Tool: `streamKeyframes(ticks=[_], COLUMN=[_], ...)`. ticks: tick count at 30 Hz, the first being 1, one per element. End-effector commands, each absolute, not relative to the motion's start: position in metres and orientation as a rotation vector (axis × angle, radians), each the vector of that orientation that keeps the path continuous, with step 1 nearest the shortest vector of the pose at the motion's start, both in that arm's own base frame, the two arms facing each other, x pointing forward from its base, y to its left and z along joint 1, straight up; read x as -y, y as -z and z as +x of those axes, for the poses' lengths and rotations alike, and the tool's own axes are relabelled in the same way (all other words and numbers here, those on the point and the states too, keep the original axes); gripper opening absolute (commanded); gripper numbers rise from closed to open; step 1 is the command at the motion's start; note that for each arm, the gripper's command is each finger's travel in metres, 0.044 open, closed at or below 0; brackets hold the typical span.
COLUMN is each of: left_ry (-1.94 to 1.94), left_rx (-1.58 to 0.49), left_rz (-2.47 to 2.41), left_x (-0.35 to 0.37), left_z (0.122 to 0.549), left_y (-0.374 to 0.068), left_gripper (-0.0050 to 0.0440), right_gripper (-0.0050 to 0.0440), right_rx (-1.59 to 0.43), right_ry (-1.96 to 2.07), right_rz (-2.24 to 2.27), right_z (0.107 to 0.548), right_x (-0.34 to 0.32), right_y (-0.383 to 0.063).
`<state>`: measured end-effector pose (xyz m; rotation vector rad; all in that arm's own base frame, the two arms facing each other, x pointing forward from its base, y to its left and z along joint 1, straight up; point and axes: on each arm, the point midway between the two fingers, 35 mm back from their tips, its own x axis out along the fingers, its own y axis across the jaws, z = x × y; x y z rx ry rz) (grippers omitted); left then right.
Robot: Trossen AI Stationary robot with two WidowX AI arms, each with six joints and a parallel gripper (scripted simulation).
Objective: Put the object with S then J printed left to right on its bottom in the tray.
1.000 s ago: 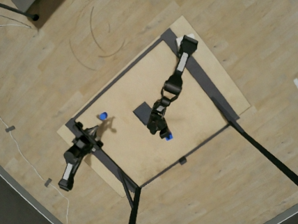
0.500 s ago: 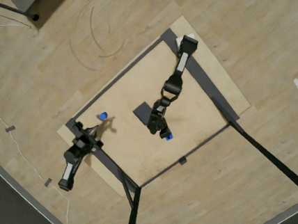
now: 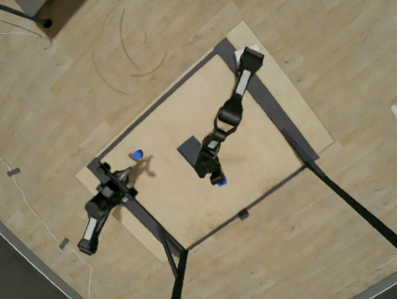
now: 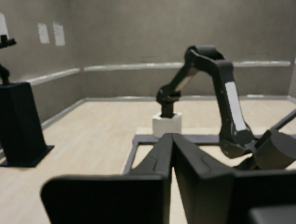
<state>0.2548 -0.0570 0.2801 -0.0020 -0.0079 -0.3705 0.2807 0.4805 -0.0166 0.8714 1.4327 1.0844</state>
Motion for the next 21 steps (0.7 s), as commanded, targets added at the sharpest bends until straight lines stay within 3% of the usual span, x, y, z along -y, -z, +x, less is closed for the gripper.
streamKeyframes(ticks=[1,21], left_ry=[0.370,0.370], left_rx=[0.005,0.005], left_rz=[0.003,0.003], left_x=[0.057,0.057], left_z=[0.255,0.255], left_y=[-0.278,-0.278], left_gripper=[-0.0050,-0.0050], right_gripper=[0.0171,0.0171], right_rx=[-1.382,-1.413], right_ry=[-1.069,-0.880], right_rz=[0.886,0.896], right_z=[0.299,0.325], right_x=[-0.485,-0.477], right_y=[-0.013,-0.010])
